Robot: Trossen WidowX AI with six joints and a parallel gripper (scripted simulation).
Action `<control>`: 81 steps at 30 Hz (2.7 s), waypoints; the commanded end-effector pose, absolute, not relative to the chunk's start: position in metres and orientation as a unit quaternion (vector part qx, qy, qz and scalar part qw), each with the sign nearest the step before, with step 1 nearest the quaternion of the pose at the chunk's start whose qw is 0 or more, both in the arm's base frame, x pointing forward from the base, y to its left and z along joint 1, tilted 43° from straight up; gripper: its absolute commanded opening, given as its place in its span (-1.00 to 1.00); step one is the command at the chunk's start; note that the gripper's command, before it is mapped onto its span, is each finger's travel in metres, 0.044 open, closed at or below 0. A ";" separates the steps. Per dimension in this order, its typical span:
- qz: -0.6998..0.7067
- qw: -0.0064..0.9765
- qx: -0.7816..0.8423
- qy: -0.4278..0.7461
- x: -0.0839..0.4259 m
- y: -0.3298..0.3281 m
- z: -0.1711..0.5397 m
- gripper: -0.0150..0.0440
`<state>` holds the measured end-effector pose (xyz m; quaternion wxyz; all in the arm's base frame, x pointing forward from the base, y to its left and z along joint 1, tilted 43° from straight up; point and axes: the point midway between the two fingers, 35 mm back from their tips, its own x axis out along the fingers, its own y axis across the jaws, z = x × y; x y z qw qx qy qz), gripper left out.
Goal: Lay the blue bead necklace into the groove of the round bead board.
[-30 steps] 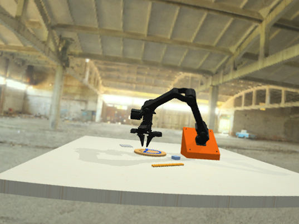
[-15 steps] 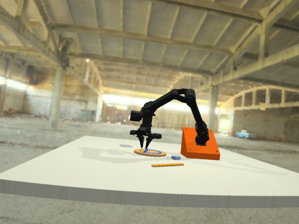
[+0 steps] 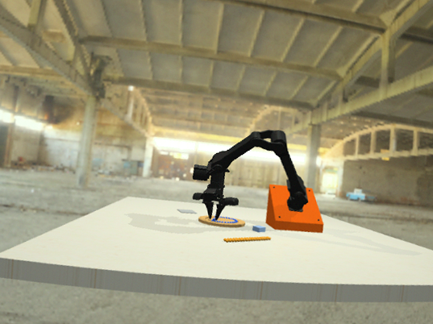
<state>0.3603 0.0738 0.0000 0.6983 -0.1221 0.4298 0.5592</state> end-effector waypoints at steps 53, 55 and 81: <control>0.560 0.697 -0.118 0.431 0.372 0.075 -0.001 -0.49; 0.560 0.697 -0.118 0.431 0.372 0.076 -0.001 -0.49; 0.560 0.697 -0.119 0.431 0.372 0.070 0.004 1.00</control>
